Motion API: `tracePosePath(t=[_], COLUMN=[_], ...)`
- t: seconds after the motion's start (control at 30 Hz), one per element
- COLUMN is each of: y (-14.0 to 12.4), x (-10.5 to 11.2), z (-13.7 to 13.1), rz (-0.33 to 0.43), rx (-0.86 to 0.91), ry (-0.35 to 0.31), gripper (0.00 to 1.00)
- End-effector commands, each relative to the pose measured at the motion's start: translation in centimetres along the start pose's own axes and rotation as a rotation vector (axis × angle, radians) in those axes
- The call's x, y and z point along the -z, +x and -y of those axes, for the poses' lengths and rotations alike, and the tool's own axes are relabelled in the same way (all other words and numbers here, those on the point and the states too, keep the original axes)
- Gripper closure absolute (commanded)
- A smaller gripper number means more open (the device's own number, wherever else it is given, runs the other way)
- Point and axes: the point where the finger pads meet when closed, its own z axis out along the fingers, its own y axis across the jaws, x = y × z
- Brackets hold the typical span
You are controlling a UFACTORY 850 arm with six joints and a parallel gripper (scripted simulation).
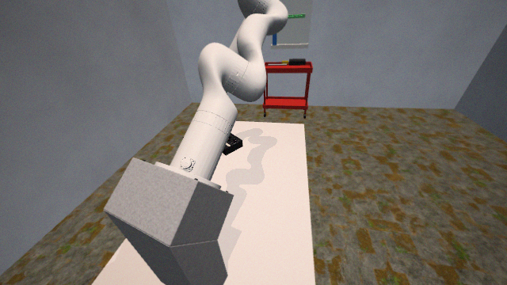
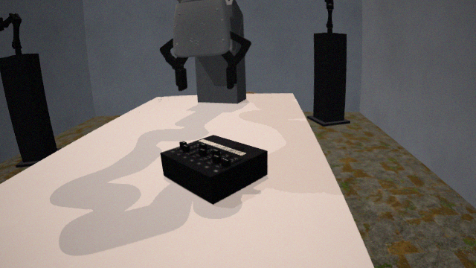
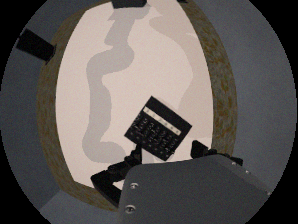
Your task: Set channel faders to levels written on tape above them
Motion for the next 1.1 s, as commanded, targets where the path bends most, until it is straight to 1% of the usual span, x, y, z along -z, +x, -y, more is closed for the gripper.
tracePosePath(t=[0.0,0.03,0.1,0.13,0.2,0.3,0.33,1.07], y=[-2.3,-2.9,-2.9,-3.3,-4.0,-4.2,-4.2,-4.2], x=[-3.7,-4.7,-4.7,-5.5,-6.7,-7.2,-7.2,-7.2], z=[1.1,1.4,1.4,1.8,2.3,2.5,2.5,2.5], rz=[0.002,0.001,0.001,0.000,-0.002,0.002,0.002,0.002], rx=[-0.280,-0.309,-0.309,-0.429,-0.502,-0.612,-0.612,-0.612], ry=[0.001,0.001,0.001,0.003,0.005,0.004,0.004,0.004], gripper=[0.00,0.00,0.00,0.00,0.00,0.00,1.00,1.00])
